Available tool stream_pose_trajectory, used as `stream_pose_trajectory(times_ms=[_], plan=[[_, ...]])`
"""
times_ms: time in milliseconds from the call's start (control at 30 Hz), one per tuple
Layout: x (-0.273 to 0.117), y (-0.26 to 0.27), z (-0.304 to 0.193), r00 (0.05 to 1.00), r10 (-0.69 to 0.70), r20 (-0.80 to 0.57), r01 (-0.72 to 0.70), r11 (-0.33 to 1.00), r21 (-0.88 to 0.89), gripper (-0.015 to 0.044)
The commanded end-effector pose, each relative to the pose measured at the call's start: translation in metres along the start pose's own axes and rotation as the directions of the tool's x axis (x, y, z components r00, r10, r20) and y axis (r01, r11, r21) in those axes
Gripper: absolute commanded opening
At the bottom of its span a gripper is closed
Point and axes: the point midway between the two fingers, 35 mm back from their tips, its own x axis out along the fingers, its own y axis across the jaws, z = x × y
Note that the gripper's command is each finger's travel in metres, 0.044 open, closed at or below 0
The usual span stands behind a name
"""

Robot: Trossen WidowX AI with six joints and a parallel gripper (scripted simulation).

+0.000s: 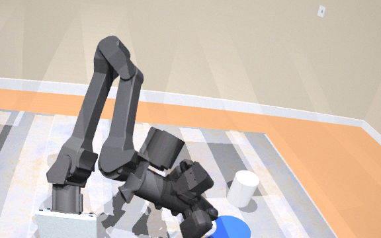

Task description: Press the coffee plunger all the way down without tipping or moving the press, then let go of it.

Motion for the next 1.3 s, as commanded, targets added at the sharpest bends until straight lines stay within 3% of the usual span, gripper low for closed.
stream_pose_trajectory(times_ms=[0, 1267], plan=[[0.0039, 0.0012, -0.0112, 0.999, 0.012, -0.039, -0.011, 0.999, 0.033, 0.0116], [0.009, -0.0028, -0.0078, 0.999, 0.012, -0.039, -0.011, 0.999, 0.033, 0.0116]])
